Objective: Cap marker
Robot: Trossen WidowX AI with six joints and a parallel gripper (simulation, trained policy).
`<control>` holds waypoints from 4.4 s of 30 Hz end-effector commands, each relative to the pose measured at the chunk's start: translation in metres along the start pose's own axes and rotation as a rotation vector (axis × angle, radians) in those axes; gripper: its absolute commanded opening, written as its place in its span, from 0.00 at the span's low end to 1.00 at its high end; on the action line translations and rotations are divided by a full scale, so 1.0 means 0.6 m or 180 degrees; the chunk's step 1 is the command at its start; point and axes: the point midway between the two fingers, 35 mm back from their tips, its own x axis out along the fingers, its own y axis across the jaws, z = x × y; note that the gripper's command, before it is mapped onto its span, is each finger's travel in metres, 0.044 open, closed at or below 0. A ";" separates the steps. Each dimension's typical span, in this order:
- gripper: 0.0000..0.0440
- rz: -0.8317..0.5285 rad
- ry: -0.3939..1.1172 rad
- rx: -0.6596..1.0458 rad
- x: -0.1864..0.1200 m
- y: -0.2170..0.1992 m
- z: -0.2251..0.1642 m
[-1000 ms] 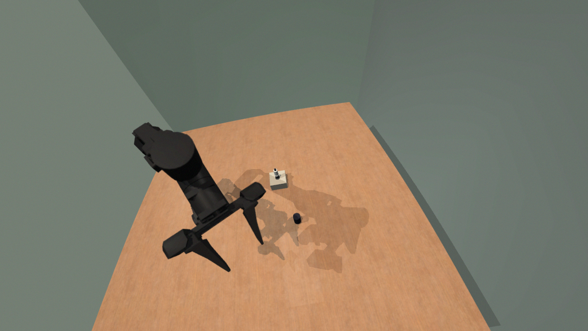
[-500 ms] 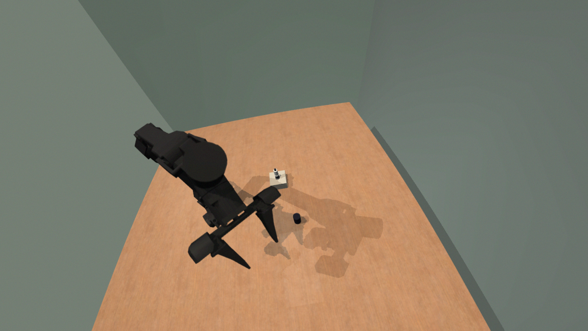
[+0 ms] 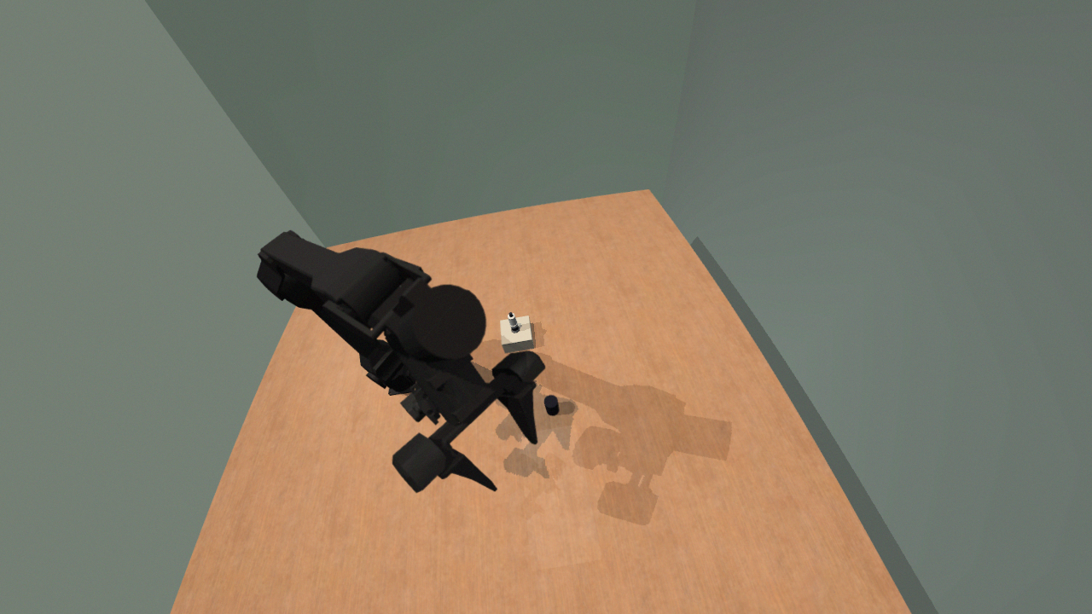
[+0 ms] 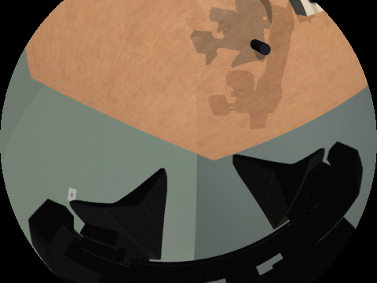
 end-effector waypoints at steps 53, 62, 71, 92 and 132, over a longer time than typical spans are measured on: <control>0.74 -0.0547 -0.1482 -0.0913 0.112 -0.189 0.107; 0.74 -0.0692 -0.1711 -0.1040 0.114 -0.221 0.132; 0.74 -0.0853 -0.1940 -0.1153 0.111 -0.252 0.159; 0.70 -0.1156 -0.2427 -0.1276 0.125 -0.287 0.219; 0.11 -0.1377 -0.2267 -0.1913 0.074 -0.324 0.216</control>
